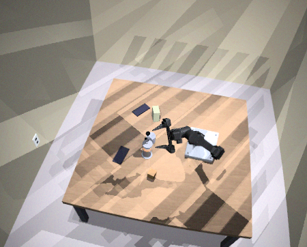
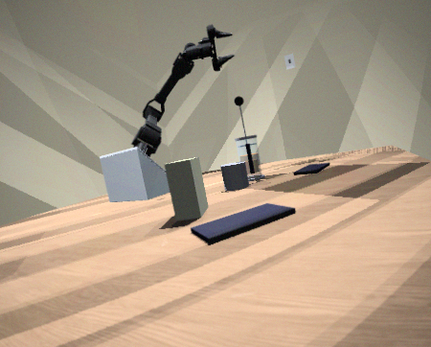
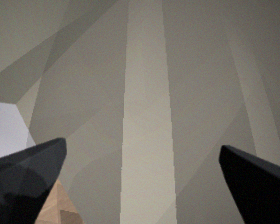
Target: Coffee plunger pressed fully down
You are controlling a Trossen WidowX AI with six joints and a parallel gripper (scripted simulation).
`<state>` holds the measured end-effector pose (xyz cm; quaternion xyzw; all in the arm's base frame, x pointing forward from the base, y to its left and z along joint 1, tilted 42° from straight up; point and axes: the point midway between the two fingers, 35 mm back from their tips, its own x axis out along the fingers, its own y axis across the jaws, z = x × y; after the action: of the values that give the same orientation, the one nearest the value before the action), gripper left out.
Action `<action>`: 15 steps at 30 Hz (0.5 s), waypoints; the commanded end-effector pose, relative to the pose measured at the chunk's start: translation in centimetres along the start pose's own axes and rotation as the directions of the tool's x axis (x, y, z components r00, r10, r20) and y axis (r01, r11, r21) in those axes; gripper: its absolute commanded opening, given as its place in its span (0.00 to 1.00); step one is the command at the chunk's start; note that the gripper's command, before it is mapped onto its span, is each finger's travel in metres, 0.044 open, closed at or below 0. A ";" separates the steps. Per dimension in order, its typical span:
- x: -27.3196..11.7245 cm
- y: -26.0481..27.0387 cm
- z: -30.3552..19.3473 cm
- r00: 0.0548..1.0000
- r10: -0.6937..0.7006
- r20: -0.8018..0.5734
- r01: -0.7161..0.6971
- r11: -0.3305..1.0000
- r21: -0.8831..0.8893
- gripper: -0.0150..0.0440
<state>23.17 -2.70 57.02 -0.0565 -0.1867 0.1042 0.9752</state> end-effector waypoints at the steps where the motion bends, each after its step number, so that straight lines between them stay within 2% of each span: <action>1: 0.2 -2.0 -6.9 0.987 0.029 -0.158 -0.014 0.996 0.094 1.00; 9: -2.2 -4.4 -19.4 0.922 0.137 -0.363 0.009 0.928 0.373 1.00; 15: -6.1 -4.4 -27.7 0.870 0.243 -0.429 0.081 0.788 0.610 1.00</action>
<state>29.39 -9.67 35.25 0.1517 0.0678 0.1663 0.9720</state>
